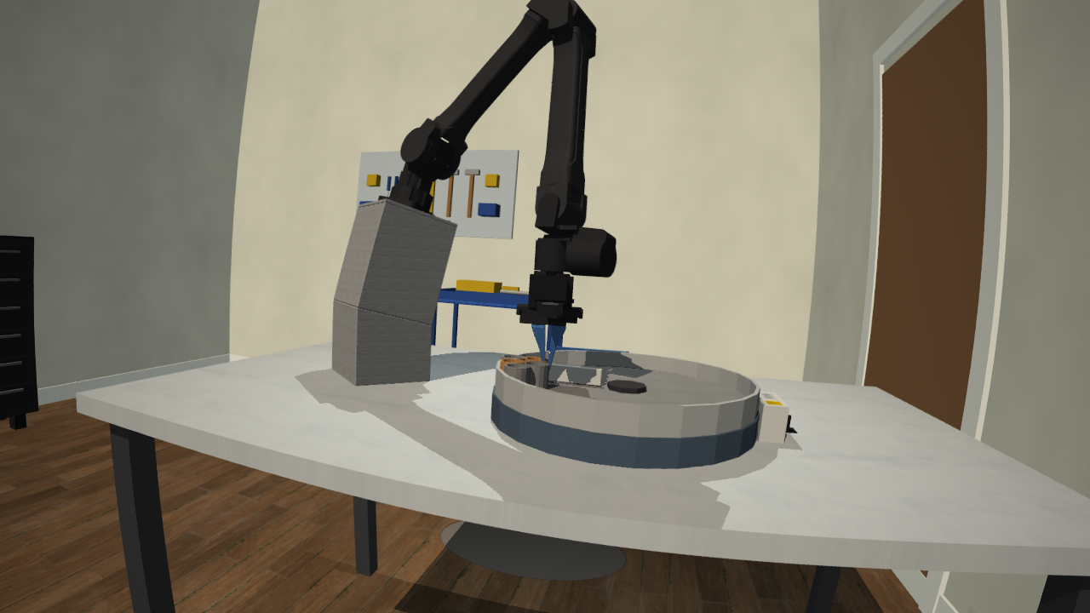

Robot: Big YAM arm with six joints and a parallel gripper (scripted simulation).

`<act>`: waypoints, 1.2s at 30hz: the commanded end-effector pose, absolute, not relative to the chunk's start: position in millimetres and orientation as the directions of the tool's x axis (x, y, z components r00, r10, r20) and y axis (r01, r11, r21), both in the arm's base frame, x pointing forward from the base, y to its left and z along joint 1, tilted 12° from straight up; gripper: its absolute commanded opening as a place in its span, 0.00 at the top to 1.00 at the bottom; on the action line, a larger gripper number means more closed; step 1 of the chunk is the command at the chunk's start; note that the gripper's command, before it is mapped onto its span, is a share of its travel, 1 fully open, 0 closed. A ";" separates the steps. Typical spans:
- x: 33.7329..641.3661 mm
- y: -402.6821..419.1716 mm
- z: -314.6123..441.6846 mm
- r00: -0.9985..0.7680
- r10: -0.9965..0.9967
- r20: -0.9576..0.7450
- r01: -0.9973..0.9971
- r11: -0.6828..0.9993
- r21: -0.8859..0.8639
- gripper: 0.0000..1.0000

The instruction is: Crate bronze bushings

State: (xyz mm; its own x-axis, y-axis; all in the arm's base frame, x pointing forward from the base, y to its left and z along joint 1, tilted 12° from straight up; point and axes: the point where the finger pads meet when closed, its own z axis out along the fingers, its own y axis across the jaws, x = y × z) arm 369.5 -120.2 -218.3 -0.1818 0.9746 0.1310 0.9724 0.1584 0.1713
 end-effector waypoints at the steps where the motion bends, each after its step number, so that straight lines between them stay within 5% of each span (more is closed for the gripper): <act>1: 361.2 -120.0 -218.6 -0.169 0.976 0.138 0.977 0.148 0.150 1.00; 36: 349.4 -130.4 -155.1 -0.175 0.974 0.144 0.977 0.154 0.145 1.00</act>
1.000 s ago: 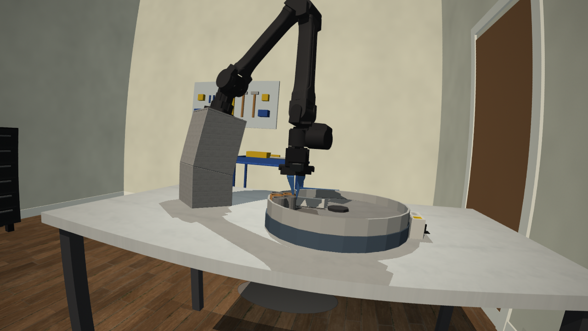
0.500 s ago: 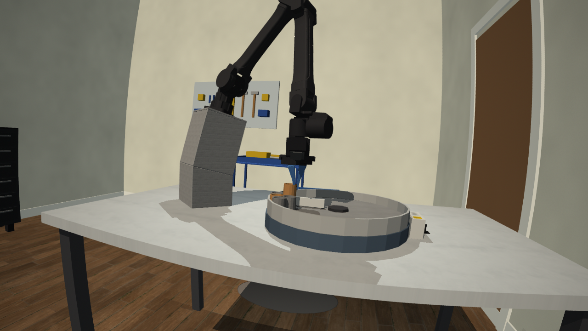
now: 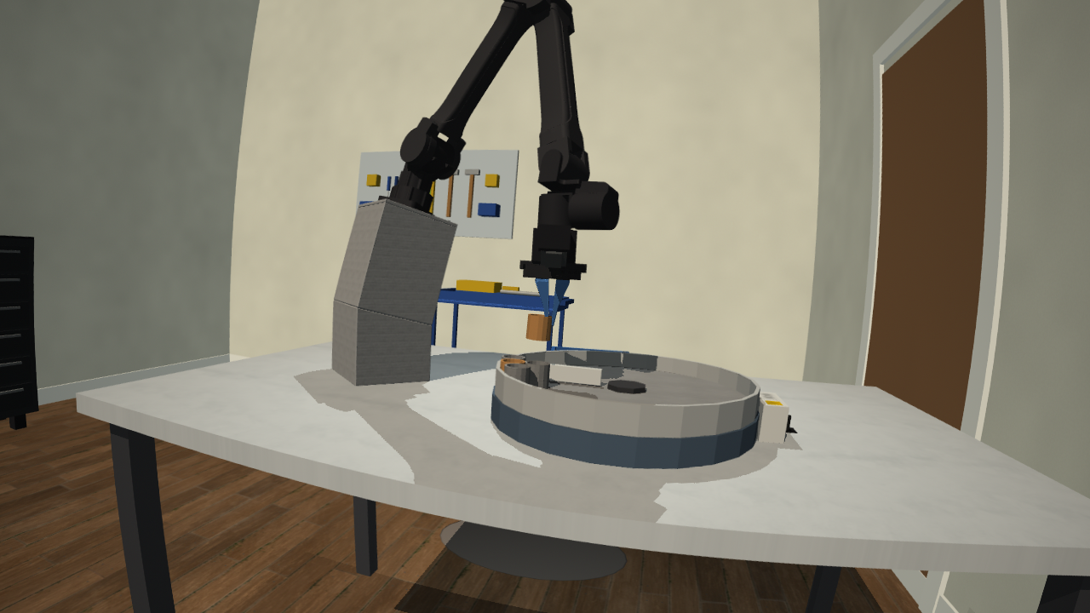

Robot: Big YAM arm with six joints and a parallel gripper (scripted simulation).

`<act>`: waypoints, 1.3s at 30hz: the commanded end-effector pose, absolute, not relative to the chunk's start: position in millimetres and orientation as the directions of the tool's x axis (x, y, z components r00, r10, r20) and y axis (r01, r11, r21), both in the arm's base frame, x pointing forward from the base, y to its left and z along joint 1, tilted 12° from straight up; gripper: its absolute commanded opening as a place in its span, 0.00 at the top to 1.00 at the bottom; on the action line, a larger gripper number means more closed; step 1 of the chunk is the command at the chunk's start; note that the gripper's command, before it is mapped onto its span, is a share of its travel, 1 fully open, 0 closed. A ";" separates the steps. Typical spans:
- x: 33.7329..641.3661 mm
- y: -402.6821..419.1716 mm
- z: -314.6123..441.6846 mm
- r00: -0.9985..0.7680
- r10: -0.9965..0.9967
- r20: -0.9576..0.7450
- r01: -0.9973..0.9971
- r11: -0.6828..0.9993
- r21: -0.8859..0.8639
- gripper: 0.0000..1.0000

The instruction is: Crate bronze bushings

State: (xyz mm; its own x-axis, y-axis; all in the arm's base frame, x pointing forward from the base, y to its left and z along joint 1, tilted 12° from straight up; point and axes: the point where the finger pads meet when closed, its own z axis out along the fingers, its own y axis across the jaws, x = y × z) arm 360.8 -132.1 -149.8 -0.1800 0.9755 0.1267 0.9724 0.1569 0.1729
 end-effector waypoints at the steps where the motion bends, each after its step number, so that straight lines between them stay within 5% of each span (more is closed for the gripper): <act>1: 349.4 -130.4 -155.1 -0.175 0.974 0.144 0.977 0.154 0.145 1.00; 39: 360.6 -130.3 -144.5 -0.181 0.976 0.123 0.972 0.158 0.175 1.00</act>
State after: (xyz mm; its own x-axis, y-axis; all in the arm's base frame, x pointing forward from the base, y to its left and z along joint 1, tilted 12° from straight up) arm 357.2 -130.4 -151.9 -0.1787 0.9748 0.1332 0.9741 0.1562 0.1638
